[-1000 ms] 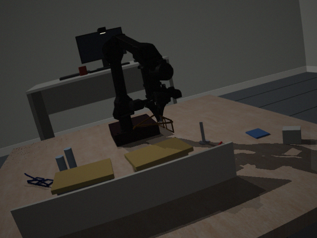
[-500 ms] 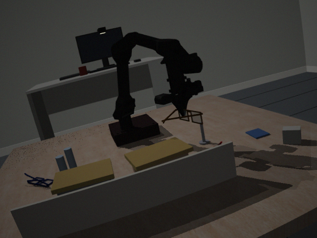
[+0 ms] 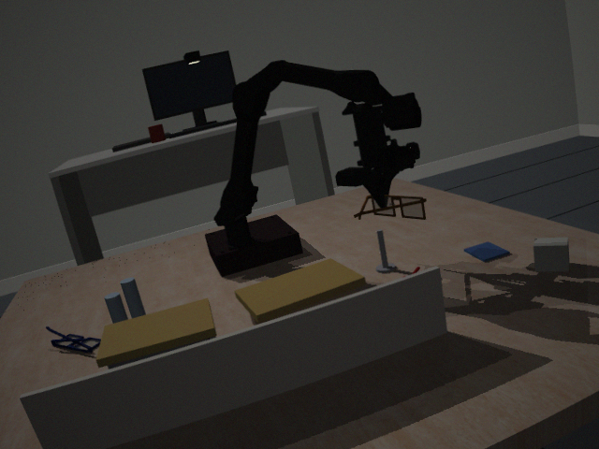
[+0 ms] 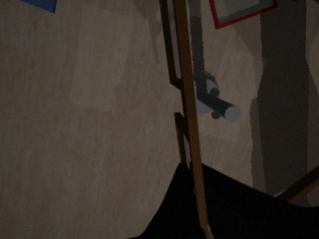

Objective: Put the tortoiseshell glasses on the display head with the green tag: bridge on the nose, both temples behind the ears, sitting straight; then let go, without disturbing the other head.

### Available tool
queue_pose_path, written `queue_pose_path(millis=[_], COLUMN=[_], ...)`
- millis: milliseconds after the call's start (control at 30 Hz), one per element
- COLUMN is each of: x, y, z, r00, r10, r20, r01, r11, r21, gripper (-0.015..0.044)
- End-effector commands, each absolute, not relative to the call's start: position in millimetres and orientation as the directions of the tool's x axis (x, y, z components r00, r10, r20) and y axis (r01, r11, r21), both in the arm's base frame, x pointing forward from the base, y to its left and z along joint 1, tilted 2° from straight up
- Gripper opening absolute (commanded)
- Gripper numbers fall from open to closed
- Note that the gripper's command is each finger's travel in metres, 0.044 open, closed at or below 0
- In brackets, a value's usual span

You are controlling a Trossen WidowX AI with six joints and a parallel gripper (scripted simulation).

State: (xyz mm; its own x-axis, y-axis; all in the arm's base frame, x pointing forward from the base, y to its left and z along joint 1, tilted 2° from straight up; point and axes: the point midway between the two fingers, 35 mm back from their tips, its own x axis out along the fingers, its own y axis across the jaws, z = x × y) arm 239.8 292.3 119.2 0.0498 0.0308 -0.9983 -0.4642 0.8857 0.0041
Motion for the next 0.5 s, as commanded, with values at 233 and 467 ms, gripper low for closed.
queue_pose_path(millis=[233,467], x=[238.3,240.0], y=[302.0,302.5], z=[103.3,67.2], r00=[0.057,0.057], r10=[0.029,0.029], r20=[-0.998,-0.998], r01=[-0.47,-0.47], r11=[0.883,0.883], r21=[-0.001,-0.001], gripper=[0.0,0.0])
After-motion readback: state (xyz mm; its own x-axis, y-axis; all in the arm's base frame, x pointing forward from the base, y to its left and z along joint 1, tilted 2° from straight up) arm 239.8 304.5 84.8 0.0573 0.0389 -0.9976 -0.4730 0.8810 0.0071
